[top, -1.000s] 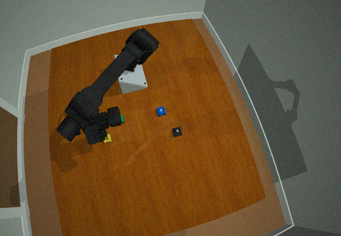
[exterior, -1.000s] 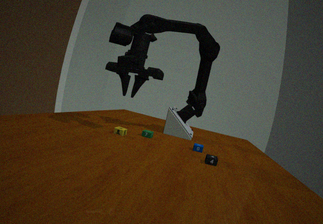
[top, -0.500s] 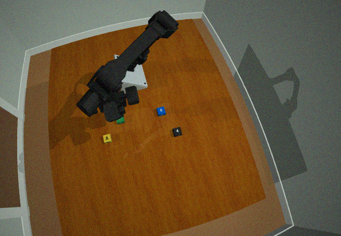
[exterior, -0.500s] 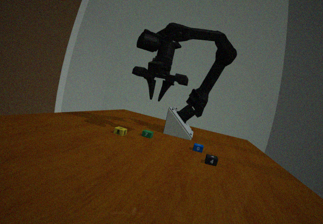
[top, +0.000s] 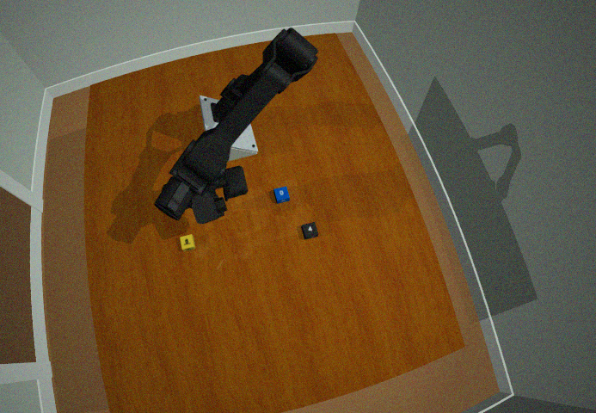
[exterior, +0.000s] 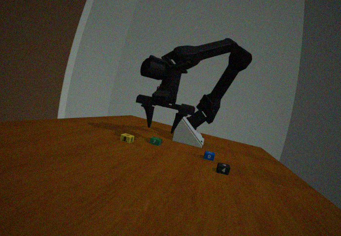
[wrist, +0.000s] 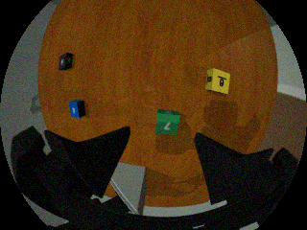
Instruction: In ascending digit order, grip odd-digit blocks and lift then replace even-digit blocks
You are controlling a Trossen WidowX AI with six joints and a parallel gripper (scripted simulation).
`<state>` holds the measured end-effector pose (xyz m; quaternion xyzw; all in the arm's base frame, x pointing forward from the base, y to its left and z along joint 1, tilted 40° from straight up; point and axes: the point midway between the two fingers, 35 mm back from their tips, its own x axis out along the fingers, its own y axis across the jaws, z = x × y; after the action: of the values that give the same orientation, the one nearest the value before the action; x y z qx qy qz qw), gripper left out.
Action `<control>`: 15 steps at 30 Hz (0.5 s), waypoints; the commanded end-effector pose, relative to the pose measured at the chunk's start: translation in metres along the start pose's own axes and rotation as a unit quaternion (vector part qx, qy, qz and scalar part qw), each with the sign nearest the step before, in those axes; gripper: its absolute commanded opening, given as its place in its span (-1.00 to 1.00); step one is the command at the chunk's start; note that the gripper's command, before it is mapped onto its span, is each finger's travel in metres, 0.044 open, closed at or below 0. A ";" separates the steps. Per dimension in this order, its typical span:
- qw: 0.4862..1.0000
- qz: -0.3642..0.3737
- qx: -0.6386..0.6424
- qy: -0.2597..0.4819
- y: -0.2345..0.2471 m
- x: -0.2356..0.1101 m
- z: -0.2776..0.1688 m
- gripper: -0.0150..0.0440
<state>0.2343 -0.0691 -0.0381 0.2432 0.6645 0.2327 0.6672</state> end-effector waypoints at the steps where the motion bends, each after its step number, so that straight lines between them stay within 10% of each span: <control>1: 1.000 0.000 0.002 -0.006 0.001 0.007 0.000 0.86; 15: 1.000 0.001 0.002 -0.006 0.001 0.029 0.001 0.86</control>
<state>0.2370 -0.0556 -0.0553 0.2413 0.6608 0.2307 0.6722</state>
